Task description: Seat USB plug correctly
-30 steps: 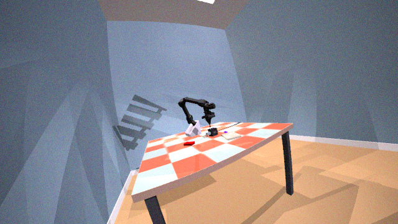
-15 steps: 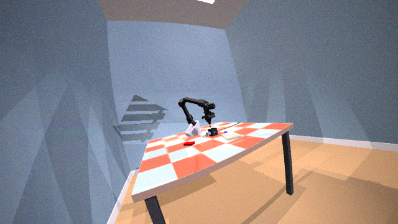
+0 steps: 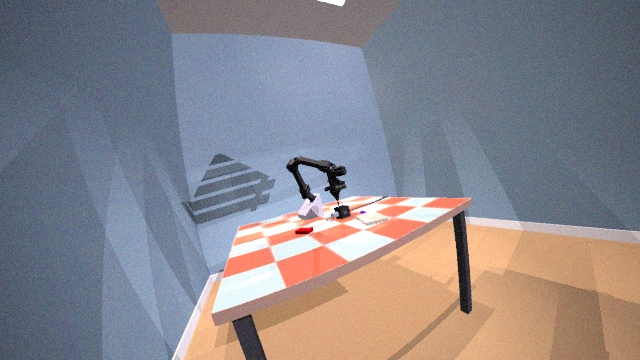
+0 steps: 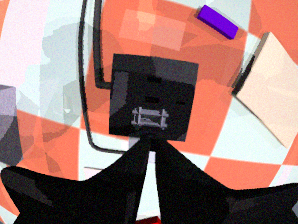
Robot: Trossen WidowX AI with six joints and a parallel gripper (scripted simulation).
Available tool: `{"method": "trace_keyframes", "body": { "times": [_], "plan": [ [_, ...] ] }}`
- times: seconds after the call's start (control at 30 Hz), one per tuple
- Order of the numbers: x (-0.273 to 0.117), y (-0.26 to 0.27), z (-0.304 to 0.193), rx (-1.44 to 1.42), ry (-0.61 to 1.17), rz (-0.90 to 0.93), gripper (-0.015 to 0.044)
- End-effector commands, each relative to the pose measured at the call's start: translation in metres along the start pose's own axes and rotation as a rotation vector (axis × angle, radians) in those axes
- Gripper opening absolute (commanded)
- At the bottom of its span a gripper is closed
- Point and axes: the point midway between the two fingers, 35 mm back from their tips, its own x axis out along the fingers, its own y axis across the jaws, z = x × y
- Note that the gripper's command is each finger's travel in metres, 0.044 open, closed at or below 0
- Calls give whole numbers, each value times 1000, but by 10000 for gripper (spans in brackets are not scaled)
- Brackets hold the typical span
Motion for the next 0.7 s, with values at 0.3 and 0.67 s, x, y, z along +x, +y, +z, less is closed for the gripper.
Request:
{"method": "trace_keyframes", "body": {
  "times": [0.3, 0.67],
  "plan": [
    [2, 1, 1, -8, -13, 2, 0],
    [3, 1, 2, -10, -19, 2, 0]
  ]
}}
